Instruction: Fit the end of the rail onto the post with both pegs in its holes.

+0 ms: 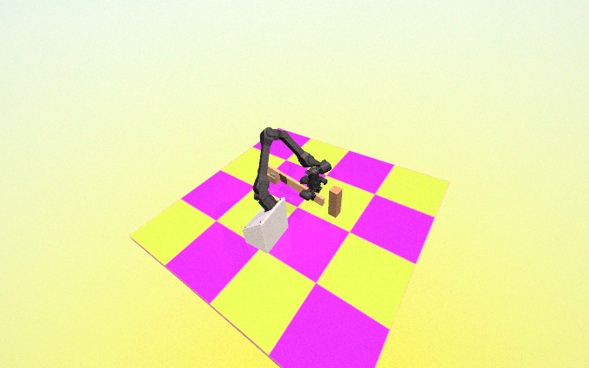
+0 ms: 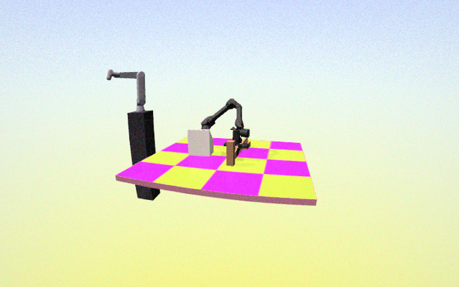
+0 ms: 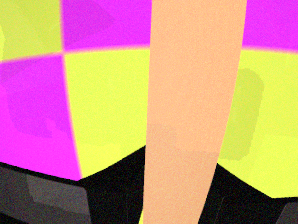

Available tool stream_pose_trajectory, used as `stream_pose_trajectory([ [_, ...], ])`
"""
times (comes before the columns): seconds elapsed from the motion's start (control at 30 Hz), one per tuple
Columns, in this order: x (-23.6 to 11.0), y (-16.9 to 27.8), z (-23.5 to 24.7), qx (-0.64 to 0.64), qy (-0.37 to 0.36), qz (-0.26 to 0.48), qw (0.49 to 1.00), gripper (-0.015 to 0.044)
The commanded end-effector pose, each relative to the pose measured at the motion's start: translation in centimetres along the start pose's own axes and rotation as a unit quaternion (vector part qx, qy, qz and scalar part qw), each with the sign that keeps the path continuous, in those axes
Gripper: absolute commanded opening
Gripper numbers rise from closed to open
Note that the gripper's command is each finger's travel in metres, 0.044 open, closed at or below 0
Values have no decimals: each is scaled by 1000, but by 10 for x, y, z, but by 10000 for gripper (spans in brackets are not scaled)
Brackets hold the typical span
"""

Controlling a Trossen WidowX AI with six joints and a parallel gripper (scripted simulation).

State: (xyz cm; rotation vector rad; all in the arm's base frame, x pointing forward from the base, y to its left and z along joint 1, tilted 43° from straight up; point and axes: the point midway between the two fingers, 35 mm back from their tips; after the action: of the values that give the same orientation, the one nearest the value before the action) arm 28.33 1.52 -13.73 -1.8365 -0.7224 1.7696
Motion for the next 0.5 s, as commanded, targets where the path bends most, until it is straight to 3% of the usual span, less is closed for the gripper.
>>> stream_pose_trajectory([
  [0.0,-5,1,-4,-1,7,-2,1000,0],
  [0.47,-12,1,-4,-1,7,-2,1000,0],
])
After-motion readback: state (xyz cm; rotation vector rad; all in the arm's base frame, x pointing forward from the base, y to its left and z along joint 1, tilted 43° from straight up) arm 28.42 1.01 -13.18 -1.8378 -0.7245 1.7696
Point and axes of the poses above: the point midway between the two fingers, 35 mm back from their tips, its own x axis out along the fingers, its own z axis across the jaws, y = z × x, and after that the axes turned 11 degrees about -x, right-handed
